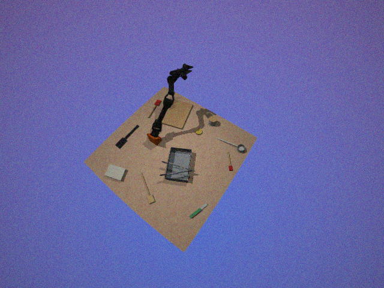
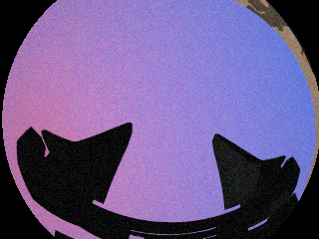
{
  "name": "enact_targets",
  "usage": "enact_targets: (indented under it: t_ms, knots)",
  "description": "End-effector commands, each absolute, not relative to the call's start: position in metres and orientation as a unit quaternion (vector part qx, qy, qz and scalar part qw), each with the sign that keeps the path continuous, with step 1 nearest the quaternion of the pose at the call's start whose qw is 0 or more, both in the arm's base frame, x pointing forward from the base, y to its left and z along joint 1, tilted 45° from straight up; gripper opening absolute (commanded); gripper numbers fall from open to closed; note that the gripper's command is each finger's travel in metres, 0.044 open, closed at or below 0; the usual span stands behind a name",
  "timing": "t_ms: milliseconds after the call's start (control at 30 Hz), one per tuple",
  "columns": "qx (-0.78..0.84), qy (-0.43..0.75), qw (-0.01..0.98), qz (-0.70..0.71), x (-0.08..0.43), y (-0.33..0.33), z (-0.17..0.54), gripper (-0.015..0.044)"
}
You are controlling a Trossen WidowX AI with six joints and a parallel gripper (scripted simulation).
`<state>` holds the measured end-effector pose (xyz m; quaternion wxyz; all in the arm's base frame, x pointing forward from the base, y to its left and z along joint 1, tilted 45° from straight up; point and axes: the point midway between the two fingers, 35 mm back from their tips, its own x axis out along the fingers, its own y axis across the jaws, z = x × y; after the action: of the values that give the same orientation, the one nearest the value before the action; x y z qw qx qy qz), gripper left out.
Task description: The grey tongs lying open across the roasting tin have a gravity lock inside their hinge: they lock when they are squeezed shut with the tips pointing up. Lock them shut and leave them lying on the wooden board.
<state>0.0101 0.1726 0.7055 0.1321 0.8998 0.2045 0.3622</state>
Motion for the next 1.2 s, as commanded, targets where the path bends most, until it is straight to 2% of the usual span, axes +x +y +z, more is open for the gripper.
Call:
enact_targets:
  t_ms: [0, 233, 633, 900, 1167]
  knots:
    - [0.9, 0.204, 0.132, 0.362, 0.01, 0.173, 0.706, 0.0426]
    - [0.894, 0.177, 0.16, 0.38, 0.008, 0.184, 0.707, 0.044]
    - [0.84, 0.062, 0.3, 0.448, 0.02, 0.242, 0.707, 0.044]
    - [0.784, 0.006, 0.403, 0.472, 0.048, 0.288, 0.697, 0.044]
    - [0.718, -0.032, 0.508, 0.475, 0.097, 0.331, 0.677, 0.044]
